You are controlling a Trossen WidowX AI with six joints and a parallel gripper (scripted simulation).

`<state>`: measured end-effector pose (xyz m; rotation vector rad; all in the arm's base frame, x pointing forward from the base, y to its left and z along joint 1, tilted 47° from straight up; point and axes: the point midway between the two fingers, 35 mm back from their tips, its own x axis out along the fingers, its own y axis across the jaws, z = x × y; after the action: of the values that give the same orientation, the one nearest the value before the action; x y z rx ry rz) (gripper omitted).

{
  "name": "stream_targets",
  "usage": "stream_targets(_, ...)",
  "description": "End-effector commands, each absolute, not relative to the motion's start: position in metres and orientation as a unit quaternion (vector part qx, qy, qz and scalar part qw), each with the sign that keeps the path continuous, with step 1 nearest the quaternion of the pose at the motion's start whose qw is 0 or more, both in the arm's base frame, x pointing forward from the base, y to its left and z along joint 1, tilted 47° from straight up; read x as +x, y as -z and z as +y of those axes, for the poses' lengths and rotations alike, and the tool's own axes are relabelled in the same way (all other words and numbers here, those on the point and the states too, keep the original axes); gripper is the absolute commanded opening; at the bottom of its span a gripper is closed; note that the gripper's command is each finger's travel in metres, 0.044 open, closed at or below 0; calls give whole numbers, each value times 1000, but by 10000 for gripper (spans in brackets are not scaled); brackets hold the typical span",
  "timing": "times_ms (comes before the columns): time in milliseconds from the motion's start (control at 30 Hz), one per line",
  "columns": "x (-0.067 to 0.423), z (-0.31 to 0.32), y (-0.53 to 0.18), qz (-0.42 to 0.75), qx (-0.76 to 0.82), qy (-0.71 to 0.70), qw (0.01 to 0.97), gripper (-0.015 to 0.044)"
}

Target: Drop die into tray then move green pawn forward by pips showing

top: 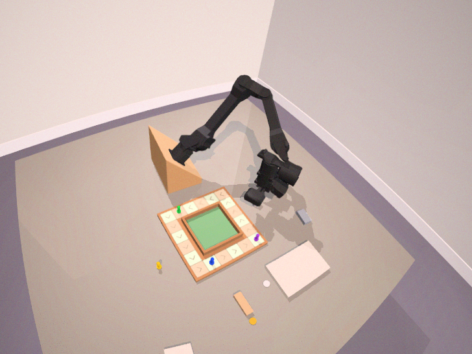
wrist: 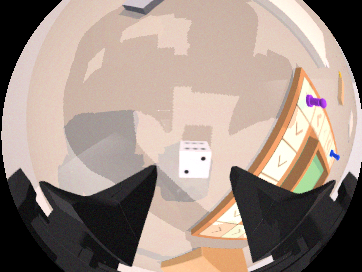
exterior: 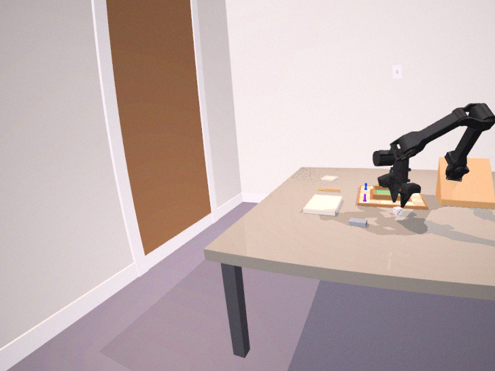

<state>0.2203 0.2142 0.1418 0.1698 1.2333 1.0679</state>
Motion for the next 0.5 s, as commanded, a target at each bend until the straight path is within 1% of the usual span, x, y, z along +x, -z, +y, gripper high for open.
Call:
stream_targets(0, 220, 219, -135, 553, 77, -473, 682, 275)
stream_targets(467, 218, 234, -122, 551, 77, -475, 682, 275)
